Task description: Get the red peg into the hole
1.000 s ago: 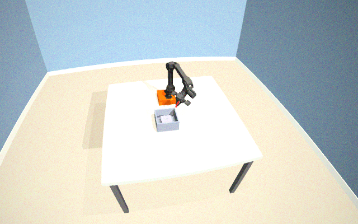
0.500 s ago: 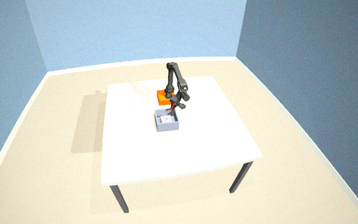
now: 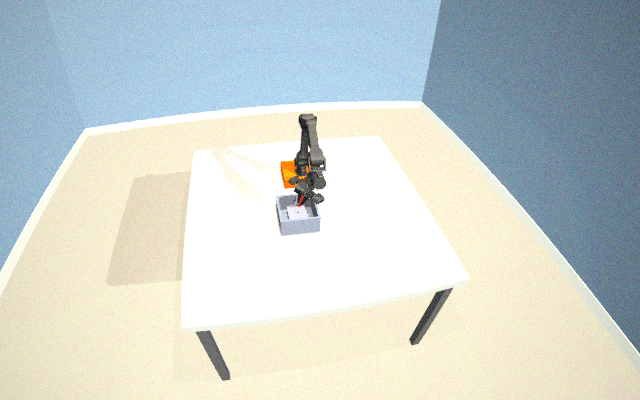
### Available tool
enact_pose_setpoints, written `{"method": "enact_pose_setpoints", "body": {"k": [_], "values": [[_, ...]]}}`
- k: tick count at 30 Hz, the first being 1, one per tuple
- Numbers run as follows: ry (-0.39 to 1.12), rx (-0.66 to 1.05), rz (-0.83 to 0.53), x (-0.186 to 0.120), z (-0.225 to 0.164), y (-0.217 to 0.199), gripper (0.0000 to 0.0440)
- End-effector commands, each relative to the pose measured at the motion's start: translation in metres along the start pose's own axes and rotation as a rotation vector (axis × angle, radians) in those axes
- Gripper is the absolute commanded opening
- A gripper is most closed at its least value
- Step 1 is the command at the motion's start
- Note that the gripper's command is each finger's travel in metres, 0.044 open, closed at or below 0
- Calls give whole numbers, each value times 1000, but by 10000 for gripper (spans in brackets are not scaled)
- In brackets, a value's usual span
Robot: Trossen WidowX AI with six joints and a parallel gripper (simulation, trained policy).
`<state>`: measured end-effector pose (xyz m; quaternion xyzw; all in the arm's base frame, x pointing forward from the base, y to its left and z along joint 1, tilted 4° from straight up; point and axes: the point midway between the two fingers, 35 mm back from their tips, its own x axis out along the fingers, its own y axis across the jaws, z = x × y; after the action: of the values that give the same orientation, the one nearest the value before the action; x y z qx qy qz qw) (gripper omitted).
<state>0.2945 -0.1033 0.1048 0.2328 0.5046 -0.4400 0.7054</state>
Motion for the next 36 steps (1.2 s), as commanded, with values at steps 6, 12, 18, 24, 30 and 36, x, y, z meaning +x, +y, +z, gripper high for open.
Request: {"method": "enact_pose_setpoints", "body": {"k": [6, 12, 18, 24, 30, 36], "values": [[51, -70, 26, 28, 3, 5, 2], [100, -122, 36, 45, 0, 6, 118], [115, -148, 61, 51, 10, 11, 210], [129, -156, 104, 46, 26, 25, 367], [143, -168, 173, 35, 42, 46, 440], [136, -185, 246, 18, 59, 67, 440]]}}
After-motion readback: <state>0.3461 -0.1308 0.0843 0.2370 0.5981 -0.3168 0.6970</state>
